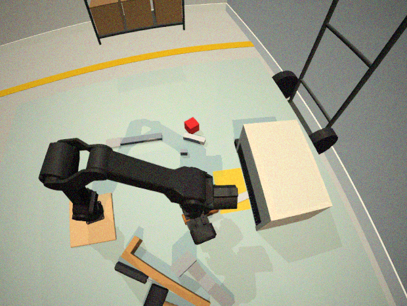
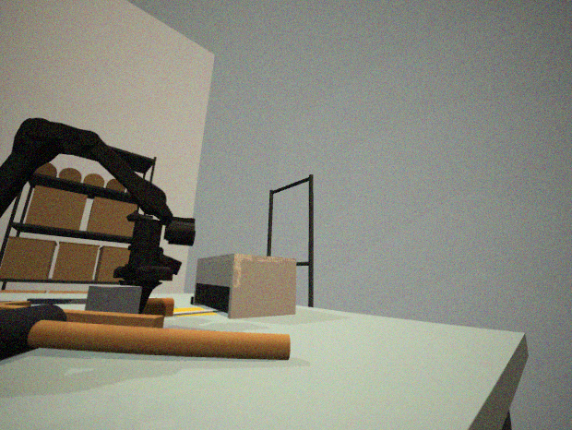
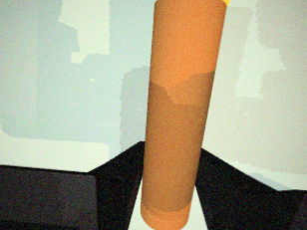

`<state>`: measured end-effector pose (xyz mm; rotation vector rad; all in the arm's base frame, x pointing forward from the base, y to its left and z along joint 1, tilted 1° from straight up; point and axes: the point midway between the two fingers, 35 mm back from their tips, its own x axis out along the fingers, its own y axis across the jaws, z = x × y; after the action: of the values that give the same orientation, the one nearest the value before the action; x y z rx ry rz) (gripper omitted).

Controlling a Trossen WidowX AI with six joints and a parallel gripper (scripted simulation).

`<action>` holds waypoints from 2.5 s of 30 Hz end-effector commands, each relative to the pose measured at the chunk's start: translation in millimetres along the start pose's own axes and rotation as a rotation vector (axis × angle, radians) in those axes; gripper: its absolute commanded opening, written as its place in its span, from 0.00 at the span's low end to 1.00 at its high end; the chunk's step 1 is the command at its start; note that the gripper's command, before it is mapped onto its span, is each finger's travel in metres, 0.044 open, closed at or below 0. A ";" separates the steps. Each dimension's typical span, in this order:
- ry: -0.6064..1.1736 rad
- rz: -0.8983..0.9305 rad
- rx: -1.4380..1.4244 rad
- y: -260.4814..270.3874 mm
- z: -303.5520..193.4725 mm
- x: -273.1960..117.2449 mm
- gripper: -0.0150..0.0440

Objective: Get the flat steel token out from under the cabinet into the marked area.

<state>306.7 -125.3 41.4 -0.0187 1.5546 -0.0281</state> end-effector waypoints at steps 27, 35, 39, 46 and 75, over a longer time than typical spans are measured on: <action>0.002 0.003 -0.005 -0.7 -36.6 1.0 0.25; 0.002 0.003 -0.005 -0.9 -46.6 1.1 0.25; 0.003 0.003 -0.005 -1.0 -52.0 1.2 0.25; 0.003 0.003 -0.005 -1.2 -61.2 1.2 0.25; 0.006 0.003 -0.005 -2.0 -103.0 1.5 0.25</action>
<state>209.3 -126.6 39.1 -0.0177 1.5601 -0.0248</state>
